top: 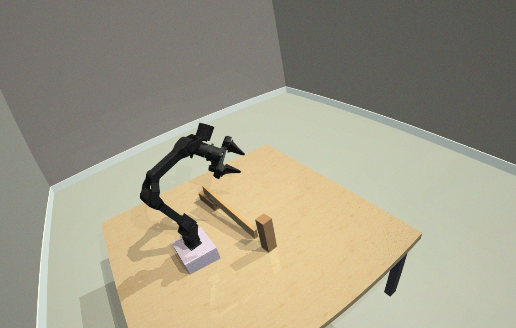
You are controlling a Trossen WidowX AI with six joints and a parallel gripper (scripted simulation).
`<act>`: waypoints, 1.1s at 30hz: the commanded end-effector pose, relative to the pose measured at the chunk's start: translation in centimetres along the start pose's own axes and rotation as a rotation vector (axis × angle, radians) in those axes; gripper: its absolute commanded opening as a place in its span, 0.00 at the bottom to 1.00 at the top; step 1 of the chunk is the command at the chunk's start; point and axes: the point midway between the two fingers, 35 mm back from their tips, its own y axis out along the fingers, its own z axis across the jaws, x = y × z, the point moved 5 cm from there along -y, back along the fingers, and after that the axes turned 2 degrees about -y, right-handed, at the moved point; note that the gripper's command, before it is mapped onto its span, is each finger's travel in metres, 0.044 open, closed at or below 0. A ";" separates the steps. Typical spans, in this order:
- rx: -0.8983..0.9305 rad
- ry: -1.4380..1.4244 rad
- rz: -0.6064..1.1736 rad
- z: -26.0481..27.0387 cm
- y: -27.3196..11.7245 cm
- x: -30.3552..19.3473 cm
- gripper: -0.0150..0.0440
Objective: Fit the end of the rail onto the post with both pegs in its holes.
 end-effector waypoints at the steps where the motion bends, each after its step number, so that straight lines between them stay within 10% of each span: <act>1: 0.087 0.045 -0.195 0.0 5.3 4.2 1.00; 15: 0.557 0.437 -0.857 7.5 16.3 19.1 1.00; 33: 0.564 0.444 -0.865 7.7 16.8 20.8 1.00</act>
